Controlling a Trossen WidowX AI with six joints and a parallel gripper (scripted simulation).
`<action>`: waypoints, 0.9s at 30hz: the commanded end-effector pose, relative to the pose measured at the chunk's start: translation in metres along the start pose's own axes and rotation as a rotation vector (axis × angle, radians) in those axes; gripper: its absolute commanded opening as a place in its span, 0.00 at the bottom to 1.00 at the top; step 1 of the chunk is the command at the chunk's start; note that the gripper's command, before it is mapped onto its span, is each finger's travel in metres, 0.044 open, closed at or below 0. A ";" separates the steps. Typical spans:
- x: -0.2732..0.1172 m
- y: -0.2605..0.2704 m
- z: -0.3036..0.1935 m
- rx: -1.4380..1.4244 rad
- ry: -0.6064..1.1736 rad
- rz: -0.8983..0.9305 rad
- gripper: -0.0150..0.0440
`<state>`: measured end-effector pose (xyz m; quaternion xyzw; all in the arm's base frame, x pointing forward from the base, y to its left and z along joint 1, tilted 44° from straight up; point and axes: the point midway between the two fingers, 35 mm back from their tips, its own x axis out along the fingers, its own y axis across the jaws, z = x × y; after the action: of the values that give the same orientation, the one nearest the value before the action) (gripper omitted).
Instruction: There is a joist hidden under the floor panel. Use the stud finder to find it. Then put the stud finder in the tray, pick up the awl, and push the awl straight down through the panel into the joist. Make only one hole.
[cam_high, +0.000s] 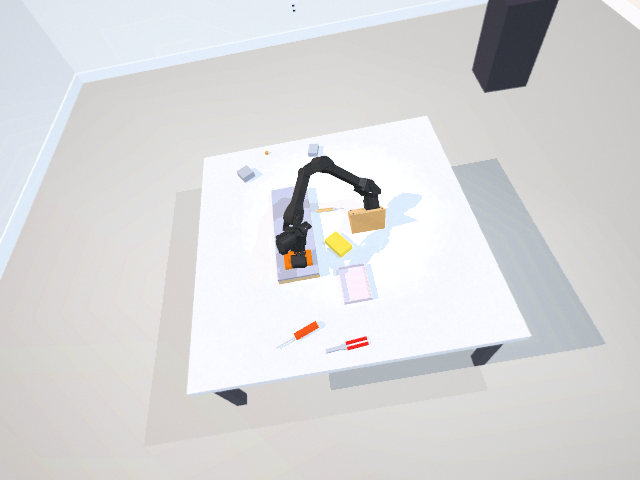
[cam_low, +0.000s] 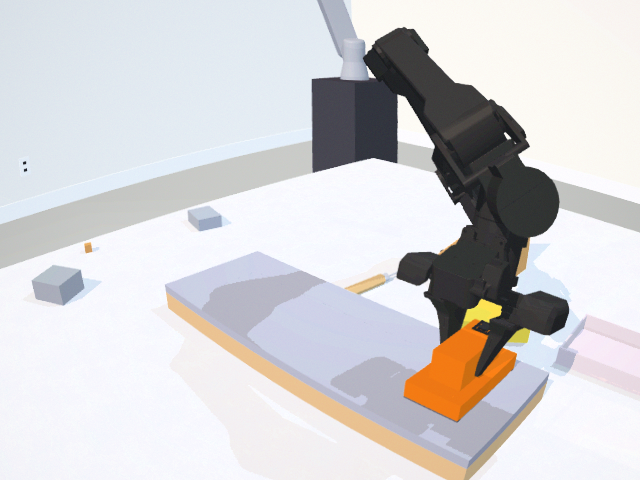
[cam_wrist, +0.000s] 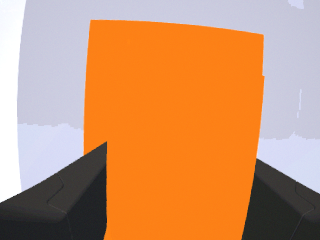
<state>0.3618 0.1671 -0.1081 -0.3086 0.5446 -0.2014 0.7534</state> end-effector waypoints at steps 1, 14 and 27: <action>0.000 0.011 0.000 0.000 0.000 0.005 0.25; 0.000 0.012 0.000 -0.001 -0.001 0.002 0.25; 0.000 -0.007 0.000 0.000 0.000 0.004 0.25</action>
<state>0.3619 0.1689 -0.1093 -0.3073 0.5454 -0.1973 0.7544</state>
